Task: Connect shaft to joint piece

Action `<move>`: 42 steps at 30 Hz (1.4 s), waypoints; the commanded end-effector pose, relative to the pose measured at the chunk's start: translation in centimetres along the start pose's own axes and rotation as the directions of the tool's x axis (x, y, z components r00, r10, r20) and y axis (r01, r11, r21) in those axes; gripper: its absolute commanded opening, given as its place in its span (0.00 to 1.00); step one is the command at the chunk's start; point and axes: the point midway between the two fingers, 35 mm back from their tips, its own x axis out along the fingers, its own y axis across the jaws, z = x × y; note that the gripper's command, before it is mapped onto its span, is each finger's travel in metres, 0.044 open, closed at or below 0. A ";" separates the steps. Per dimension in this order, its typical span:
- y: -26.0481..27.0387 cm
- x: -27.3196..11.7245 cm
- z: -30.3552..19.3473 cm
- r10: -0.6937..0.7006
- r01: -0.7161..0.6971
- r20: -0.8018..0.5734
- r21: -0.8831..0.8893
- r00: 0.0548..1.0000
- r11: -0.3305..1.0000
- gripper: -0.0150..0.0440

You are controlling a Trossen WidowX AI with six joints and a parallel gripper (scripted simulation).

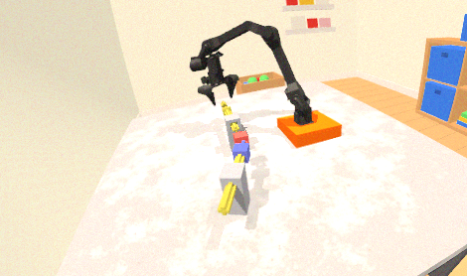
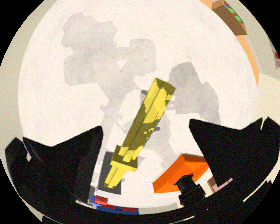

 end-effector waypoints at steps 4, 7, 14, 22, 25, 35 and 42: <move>-0.1 1.2 0.0 -0.014 0.015 -0.004 0.209 1.000 0.978 1.00; -0.1 1.7 0.0 -0.018 0.018 -0.004 0.308 1.000 0.951 1.00; -0.1 2.5 -0.1 -0.024 0.024 -0.005 0.481 1.000 0.876 1.00; -0.1 3.3 0.0 -0.024 0.024 -0.005 0.481 1.000 0.876 1.00; -0.1 3.7 0.0 -0.025 0.024 -0.005 0.481 1.000 0.876 1.00; -0.1 5.3 -0.1 -0.025 0.024 -0.006 0.482 1.000 0.876 1.00; -0.1 5.5 -0.1 -0.025 0.024 -0.006 0.482 1.000 0.876 0.82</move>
